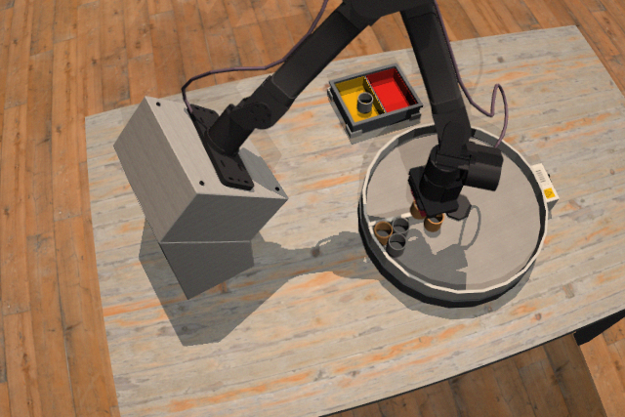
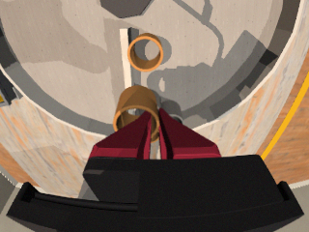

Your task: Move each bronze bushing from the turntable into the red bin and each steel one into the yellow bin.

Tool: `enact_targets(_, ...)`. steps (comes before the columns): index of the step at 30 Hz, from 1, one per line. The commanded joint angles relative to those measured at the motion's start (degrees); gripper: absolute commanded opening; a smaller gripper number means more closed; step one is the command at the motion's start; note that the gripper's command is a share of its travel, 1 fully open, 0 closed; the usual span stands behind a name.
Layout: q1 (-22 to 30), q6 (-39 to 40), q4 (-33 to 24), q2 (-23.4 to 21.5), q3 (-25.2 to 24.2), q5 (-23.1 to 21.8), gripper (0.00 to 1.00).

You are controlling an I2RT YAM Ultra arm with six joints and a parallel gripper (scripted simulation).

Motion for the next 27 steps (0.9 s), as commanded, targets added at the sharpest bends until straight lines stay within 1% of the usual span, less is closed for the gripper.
enact_targets(1, -1.6, -0.3, -0.3, -1.7, 1.3, -0.9, 0.00)
enact_targets(14, -1.6, -0.1, -0.2, -1.7, 1.1, -0.8, 0.00)
enact_targets(18, -1.2, 0.8, 0.2, -2.0, -0.9, -0.7, 0.00)
enact_targets(21, 0.7, 1.5, 0.5, -2.8, -1.2, 0.6, 0.00)
enact_targets(25, 1.3, 2.3, 1.1, -3.6, -1.4, 1.1, 0.00)
enact_targets(27, 2.5, 3.3, 1.0, -4.5, -2.7, 1.6, 0.00)
